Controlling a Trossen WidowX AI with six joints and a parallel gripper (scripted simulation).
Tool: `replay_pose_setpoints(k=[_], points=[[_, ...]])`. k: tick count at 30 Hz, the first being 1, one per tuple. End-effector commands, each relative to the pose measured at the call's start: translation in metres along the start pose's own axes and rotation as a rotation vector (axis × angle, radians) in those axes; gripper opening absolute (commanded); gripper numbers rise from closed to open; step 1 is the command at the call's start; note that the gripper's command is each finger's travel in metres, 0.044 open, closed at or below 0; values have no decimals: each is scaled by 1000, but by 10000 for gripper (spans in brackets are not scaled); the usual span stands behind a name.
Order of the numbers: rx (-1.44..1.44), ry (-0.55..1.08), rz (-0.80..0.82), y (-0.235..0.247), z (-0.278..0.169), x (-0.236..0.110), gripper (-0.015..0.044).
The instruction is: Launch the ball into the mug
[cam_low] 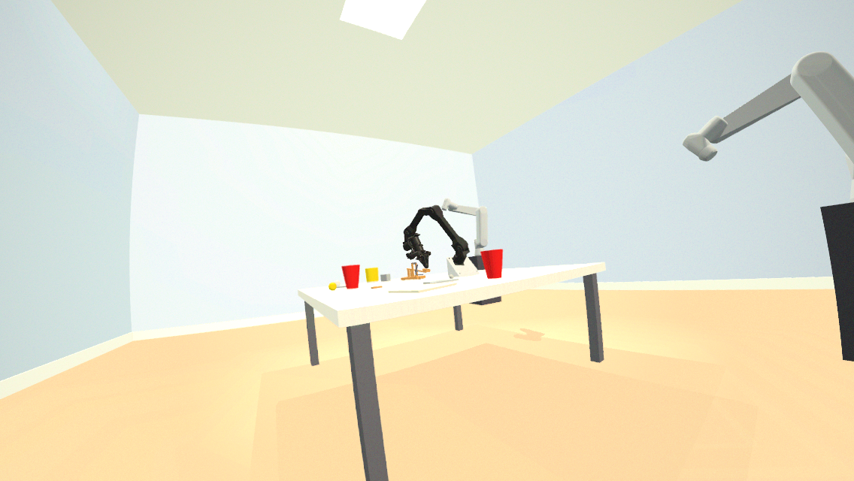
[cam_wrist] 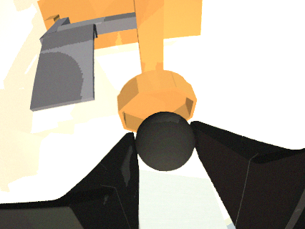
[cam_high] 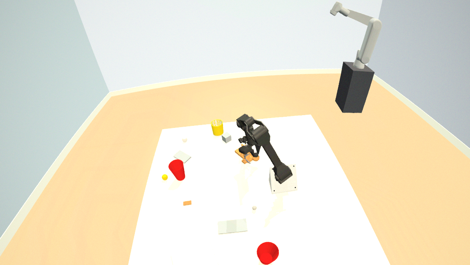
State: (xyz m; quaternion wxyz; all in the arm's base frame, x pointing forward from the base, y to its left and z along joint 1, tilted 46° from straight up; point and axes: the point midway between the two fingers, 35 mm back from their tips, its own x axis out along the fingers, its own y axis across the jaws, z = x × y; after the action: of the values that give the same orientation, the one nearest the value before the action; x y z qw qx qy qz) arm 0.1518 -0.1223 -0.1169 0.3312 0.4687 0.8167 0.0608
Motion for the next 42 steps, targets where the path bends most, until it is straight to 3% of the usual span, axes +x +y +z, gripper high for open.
replay_pose_setpoints(k=[1,9,16,18,19,22,42], points=[[-1,-2,-1,0,0,-1,53],[0,-5,-2,0,0,-4,263],[20,-110,-25,0,-40,-101,440],[21,-112,-25,-1,-42,-104,440],[21,-97,-15,-2,-27,-84,440],[23,-177,-23,-5,-4,-93,440],[-40,-859,-38,-19,168,-213,440]])
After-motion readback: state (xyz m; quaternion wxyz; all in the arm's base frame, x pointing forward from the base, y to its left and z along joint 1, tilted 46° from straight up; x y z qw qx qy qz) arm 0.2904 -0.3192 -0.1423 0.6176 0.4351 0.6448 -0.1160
